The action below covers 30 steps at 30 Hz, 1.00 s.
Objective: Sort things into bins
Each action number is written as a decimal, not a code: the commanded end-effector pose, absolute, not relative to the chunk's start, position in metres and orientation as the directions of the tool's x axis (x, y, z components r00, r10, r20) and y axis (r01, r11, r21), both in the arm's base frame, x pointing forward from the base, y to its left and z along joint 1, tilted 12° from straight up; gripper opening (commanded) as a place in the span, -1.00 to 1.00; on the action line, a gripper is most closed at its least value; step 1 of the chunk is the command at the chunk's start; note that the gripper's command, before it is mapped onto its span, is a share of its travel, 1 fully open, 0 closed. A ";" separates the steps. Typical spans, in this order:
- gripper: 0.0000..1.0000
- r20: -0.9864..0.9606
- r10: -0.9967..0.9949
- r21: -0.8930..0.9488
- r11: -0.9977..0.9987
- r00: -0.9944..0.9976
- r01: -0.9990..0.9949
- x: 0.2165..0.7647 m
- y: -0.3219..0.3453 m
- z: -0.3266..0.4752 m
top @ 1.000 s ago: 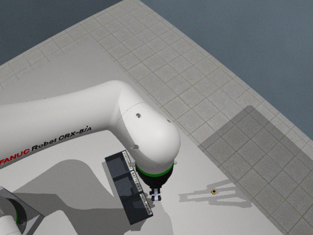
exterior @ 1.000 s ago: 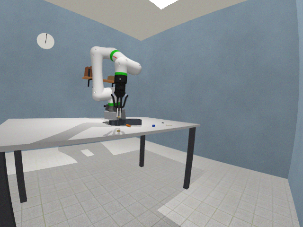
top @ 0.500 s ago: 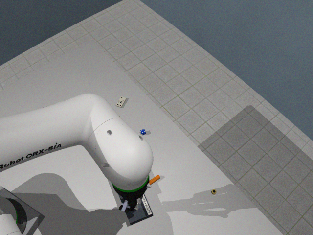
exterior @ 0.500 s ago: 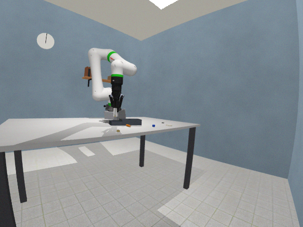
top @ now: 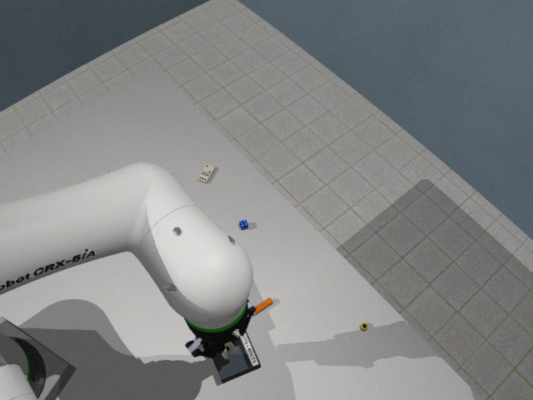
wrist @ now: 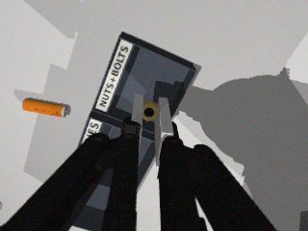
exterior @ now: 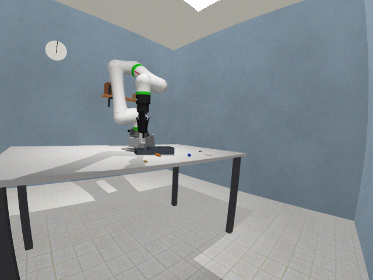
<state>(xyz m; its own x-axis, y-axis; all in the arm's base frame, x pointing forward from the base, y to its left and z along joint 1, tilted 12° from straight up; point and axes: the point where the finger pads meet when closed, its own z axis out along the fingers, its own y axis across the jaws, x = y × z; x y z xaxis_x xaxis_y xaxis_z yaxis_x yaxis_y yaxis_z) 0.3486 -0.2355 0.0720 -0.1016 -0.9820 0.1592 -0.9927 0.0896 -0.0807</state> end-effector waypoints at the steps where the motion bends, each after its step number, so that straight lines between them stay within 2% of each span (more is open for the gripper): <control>1: -0.68 0.164 -0.953 -0.108 0.240 -0.256 -0.965 0.349 -0.236 0.072; 6: -0.68 0.164 -0.915 -0.129 0.351 -0.369 -0.927 0.349 -0.236 0.072; 30: -0.68 0.164 -0.915 -0.129 0.351 -0.369 -0.927 0.350 -0.238 0.058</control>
<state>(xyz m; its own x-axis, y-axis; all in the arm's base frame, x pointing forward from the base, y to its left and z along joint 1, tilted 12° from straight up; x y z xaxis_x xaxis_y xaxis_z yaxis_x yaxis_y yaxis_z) 0.3493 -0.2371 0.0622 -0.3693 -0.9147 0.1639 -0.9274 0.3515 -0.1280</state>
